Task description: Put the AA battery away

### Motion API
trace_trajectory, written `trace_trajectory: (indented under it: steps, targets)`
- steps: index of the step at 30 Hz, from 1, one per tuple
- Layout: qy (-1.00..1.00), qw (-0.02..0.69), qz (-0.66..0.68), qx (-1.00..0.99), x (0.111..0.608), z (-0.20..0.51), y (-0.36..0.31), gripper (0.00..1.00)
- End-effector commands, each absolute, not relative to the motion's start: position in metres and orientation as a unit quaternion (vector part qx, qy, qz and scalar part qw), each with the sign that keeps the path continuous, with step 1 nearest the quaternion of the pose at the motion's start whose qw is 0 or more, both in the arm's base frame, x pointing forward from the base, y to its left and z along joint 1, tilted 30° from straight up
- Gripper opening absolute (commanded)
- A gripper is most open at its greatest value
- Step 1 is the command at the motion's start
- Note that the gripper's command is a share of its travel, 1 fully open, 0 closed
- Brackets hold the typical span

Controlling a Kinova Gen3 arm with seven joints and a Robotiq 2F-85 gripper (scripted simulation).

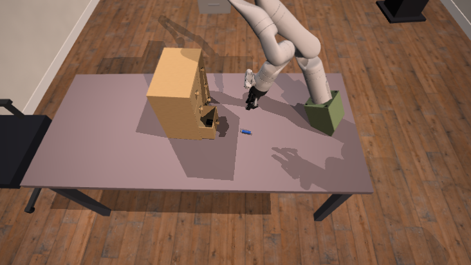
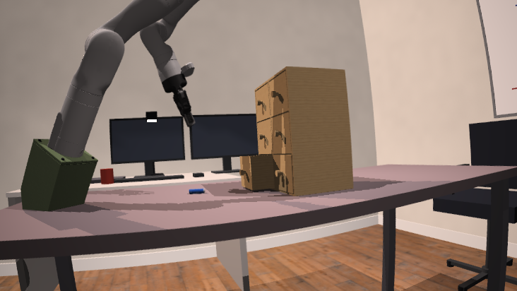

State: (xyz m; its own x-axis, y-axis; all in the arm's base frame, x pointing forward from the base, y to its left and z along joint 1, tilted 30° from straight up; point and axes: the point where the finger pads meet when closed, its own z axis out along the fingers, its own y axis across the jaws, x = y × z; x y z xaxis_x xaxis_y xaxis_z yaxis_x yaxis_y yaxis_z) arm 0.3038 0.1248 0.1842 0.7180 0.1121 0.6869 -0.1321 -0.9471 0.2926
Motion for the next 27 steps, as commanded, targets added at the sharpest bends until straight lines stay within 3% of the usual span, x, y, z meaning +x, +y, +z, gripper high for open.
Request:
trace_trajectory:
  steps: [1, 27]
  targets:
    - [-0.030, 0.152, 0.369, 0.916, 0.305, 0.204, 0.125, 0.33]
    - [-0.047, 0.142, 0.221, 0.964, 0.247, 0.231, 0.141, 0.33]
